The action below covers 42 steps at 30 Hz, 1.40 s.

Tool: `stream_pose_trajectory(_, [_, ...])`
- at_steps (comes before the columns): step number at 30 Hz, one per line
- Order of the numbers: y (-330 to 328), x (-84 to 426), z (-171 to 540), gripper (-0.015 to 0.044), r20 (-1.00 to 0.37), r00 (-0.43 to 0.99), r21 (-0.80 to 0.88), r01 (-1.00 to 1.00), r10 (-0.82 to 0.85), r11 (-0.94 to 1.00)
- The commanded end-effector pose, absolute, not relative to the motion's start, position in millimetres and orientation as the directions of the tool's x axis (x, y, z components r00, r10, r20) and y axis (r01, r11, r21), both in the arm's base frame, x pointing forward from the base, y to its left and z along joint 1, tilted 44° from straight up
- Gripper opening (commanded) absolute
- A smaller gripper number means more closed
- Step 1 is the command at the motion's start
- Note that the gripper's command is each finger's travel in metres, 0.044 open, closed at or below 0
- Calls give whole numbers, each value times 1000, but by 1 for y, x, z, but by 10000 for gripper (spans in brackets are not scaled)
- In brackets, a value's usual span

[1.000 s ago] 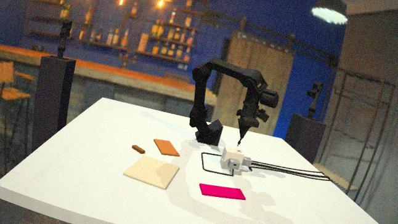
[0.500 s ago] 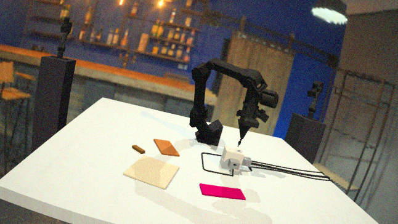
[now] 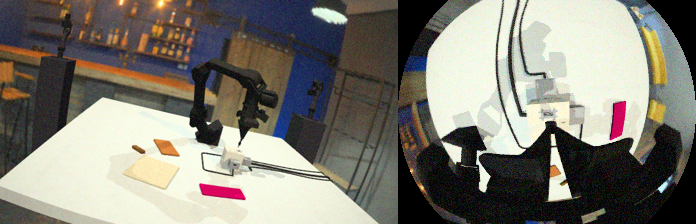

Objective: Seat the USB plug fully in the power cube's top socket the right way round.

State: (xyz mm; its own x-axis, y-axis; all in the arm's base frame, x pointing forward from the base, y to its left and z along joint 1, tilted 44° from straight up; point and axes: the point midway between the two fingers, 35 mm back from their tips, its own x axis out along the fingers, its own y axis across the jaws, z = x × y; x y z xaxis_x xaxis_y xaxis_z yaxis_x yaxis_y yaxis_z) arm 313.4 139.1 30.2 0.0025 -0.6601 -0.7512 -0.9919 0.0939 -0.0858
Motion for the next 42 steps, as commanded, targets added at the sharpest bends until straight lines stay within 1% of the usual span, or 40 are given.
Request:
stream_pose_trajectory(1, [139,313,29,0,-756,-1,-80,-992,-654,93])
stream_pose_trajectory(42, [138,313,24,0,-776,3,-76,-993,-631,89])
